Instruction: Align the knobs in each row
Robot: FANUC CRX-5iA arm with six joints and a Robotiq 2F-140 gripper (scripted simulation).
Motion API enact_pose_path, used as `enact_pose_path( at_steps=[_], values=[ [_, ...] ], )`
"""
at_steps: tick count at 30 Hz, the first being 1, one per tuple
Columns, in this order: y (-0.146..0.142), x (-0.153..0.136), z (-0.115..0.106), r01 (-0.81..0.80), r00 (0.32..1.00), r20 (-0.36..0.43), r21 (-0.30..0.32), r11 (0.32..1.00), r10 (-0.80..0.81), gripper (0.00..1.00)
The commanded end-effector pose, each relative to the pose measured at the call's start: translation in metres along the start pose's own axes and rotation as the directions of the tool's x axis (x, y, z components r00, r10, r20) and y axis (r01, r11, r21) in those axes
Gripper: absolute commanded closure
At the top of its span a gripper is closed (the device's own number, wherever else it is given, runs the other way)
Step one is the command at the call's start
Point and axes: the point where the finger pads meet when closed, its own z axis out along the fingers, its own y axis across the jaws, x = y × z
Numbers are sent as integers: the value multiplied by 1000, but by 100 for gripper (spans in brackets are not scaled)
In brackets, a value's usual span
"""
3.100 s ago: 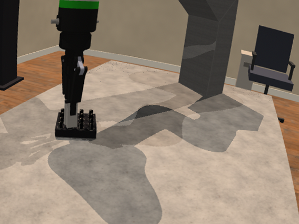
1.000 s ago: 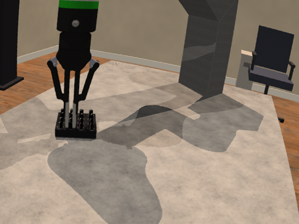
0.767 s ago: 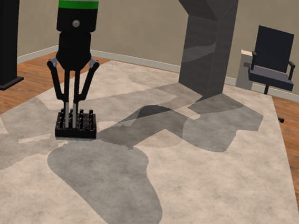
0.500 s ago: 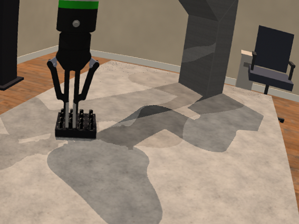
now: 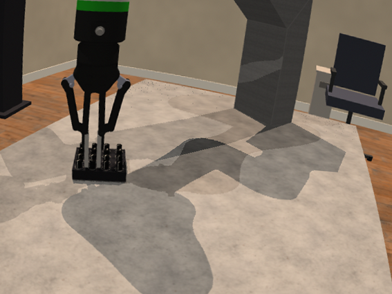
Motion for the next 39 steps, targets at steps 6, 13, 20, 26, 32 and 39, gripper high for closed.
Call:
enact_pose_path(
  at_steps=[6, 13, 20, 26, 32, 39],
  values=[
    [0, 0, 0, 0, 1000, 0, 0, 1000, 0, 88],
    [0, 0, 0, 0, 1000, 0, 0, 1000, 0, 88],
    [0, 0, 0, 0, 1000, 0, 0, 1000, 0, 88],
    [0, 0, -8, 0, 1000, 0, 0, 1000, 0, 88],
    [0, 0, -19, 0, 1000, 0, 0, 1000, 0, 88],
    [0, 0, -36, 0, 1000, 0, 0, 1000, 0, 88]
  ],
)
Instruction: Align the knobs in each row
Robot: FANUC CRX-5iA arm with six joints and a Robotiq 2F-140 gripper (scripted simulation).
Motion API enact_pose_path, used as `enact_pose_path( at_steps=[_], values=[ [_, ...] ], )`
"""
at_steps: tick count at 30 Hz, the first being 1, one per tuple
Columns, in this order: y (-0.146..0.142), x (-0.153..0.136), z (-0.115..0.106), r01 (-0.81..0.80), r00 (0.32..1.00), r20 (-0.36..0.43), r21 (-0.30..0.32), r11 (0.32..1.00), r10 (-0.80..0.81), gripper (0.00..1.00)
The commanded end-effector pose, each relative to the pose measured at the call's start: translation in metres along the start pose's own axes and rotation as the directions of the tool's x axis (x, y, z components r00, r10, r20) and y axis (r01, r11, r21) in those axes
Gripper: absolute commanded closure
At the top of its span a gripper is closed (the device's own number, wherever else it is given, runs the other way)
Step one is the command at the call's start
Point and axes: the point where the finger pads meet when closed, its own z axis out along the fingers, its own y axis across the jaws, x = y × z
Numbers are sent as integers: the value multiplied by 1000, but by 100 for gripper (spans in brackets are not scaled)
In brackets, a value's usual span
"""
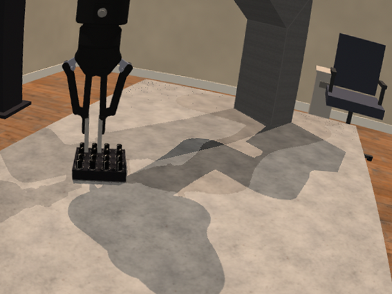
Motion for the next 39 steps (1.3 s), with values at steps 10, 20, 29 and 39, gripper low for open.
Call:
enact_pose_path(
  at_steps=[10, 20, 29, 39],
  values=[
    [0, 0, -7, 0, 1000, -4, -2, 1000, 0, 88],
    [0, 0, -7, -11, 1000, -4, -2, 1000, 11, 88],
    [-1, -1, -9, -189, 982, -4, -1, 982, 189, 88],
    [-1, -1, -11, -536, 844, -4, 1, 844, 536, 88]
  ],
)
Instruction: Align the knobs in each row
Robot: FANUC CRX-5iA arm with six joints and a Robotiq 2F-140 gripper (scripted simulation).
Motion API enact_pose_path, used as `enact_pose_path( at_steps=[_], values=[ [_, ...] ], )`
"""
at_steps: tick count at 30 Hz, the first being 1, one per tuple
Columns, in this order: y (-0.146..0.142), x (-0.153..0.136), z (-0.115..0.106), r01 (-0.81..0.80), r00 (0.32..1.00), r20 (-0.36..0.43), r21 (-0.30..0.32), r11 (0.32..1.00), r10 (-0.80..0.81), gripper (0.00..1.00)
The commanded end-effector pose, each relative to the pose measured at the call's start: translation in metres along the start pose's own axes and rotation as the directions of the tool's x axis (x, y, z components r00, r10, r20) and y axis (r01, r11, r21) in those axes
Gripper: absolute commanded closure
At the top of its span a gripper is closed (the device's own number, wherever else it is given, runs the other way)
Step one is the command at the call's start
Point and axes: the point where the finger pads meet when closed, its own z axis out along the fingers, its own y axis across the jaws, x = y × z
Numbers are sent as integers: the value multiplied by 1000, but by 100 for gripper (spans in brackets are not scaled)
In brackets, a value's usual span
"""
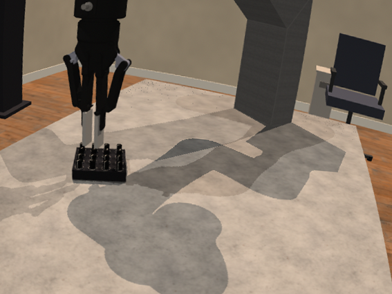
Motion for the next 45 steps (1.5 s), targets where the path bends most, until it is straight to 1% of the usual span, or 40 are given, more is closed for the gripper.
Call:
enact_pose_path(
  at_steps=[1, 3, 4, 7, 12, 18, 20, 21, 23, 25, 35, 37, 38, 41, 45],
  values=[
    [0, 0, -1, -155, 988, 15, 8, 988, 155, 88],
    [0, 0, -1, -155, 988, 15, 8, 988, 155, 88],
    [0, 0, -2, -238, 971, 16, 7, 971, 238, 88],
    [0, -1, -2, -329, 944, 17, 5, 944, 328, 88],
    [0, -1, -3, -487, 873, 17, 3, 874, 487, 88],
    [0, -1, -5, -653, 757, 18, -1, 757, 653, 88],
    [0, -1, -5, -653, 757, 18, -1, 757, 653, 88],
    [0, -1, -6, -724, 689, 17, -3, 689, 724, 88],
    [0, -1, -6, -756, 654, 17, -3, 654, 756, 88],
    [0, -1, -6, -797, 603, 17, -5, 604, 797, 88],
    [0, -1, -9, -951, 309, 15, -10, 309, 951, 88],
    [0, -1, -9, -951, 309, 15, -10, 309, 951, 88],
    [0, -1, -9, -976, 216, 13, -11, 216, 976, 88],
    [0, -1, -10, -990, 140, 13, -12, 140, 990, 88],
    [0, -1, -11, -1000, 6, 11, -14, 7, 1000, 88]
  ],
)
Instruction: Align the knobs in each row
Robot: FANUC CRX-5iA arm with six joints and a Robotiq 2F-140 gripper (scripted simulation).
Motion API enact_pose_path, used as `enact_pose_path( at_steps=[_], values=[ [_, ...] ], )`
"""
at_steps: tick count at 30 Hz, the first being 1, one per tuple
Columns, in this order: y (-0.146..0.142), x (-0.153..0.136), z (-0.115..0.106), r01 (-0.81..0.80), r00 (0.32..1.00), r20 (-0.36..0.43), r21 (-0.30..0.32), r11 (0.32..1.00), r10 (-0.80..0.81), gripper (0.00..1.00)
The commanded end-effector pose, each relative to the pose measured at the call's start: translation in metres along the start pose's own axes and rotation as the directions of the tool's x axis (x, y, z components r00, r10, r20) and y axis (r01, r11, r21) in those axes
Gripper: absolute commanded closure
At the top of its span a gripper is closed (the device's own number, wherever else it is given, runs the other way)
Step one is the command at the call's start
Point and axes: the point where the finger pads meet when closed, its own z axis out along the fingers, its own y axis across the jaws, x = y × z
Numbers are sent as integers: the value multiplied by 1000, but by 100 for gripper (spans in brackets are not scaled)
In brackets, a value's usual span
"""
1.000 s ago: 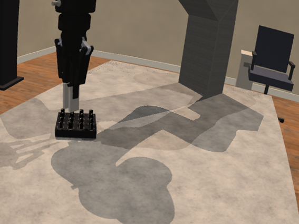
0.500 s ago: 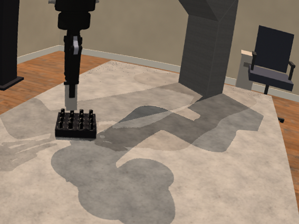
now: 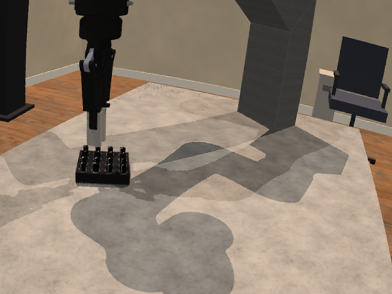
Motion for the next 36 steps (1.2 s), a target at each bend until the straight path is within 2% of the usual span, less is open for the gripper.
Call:
enact_pose_path(
  at_steps=[1, 7, 9, 10, 16, 24, 26, 28, 36],
  values=[
    [0, 0, -1, -152, 988, 19, -27, 988, 152, 88],
    [0, 0, -2, -343, 939, 14, -30, 939, 344, 88],
    [0, 0, -2, -343, 939, 14, -30, 939, 344, 88],
    [0, 0, -3, -431, 902, 11, -31, 902, 431, 88],
    [0, 0, -4, -584, 811, 5, -32, 811, 585, 88],
    [0, 0, -6, -776, 631, -4, -32, 630, 776, 88],
    [0, 0, -6, -776, 631, -4, -32, 630, 776, 88],
    [0, 1, -7, -844, 536, -7, -31, 535, 844, 88],
    [-1, 1, -8, -940, 341, -14, -28, 341, 940, 88]
  ],
)
